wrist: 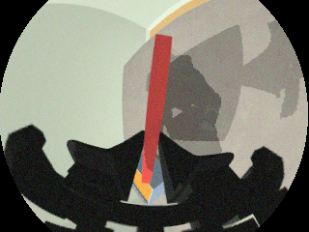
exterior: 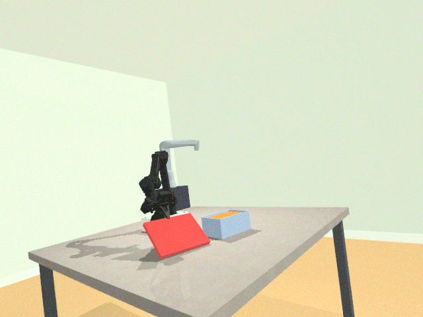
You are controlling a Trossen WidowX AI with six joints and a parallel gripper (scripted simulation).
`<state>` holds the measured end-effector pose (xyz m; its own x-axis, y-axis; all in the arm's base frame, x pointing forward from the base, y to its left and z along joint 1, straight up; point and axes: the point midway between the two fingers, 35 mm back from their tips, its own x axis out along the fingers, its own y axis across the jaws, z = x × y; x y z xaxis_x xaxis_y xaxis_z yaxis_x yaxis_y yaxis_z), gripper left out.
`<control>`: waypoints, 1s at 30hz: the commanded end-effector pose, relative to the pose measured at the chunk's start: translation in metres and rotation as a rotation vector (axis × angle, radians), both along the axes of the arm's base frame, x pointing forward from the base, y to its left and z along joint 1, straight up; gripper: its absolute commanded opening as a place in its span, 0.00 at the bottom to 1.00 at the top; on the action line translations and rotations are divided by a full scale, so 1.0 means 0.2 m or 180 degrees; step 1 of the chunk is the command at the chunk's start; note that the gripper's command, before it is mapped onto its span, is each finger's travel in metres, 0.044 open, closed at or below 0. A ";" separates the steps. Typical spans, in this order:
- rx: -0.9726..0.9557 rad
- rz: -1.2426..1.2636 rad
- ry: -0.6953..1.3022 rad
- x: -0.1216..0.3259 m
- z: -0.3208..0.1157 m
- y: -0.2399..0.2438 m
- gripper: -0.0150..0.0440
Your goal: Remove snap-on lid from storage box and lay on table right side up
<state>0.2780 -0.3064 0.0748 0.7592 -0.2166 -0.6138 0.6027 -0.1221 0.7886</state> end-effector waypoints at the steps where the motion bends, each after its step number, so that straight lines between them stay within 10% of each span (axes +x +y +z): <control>1: 0.0050 0.0034 0.0033 0.00 -0.05 0.03 0.25; 30: 0.0050 0.0034 0.0033 0.00 -0.17 0.02 0.25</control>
